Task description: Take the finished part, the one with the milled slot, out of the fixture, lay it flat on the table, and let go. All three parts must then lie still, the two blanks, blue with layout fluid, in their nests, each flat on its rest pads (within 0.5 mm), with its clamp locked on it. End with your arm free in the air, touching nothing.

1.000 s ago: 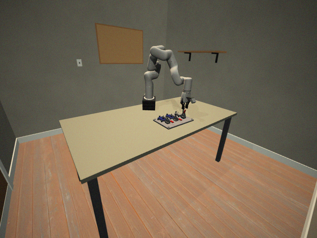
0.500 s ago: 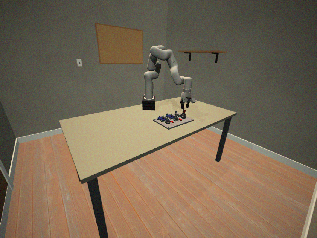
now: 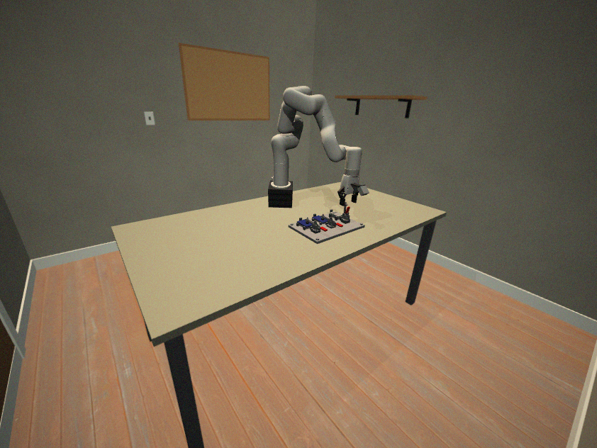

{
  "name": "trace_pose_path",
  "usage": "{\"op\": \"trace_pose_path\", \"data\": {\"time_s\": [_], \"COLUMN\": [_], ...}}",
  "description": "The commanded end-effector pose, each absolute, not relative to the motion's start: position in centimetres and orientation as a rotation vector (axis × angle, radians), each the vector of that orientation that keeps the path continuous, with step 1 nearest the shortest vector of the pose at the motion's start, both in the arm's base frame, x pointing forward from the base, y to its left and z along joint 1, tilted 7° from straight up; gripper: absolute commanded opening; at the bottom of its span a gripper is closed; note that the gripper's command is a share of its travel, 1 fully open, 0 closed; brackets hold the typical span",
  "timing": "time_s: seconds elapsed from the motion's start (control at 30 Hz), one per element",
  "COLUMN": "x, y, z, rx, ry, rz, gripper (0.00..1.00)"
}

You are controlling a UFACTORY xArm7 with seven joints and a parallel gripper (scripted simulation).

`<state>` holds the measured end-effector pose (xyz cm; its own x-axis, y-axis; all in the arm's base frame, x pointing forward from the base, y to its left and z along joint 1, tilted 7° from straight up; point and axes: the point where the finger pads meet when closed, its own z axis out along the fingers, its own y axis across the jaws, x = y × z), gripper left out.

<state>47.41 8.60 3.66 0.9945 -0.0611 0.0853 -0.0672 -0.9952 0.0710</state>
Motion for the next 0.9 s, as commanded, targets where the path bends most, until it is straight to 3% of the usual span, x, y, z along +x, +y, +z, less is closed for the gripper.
{"op": "trace_pose_path", "data": {"time_s": [0.0, 0.87], "x": [47.6, 46.1], "y": [8.6, 8.7], "z": [3.4, 3.1], "rx": [3.064, 3.064], "ry": [-0.098, -0.098], "rz": [0.135, 0.134], "gripper": [1.0, 1.0]}}
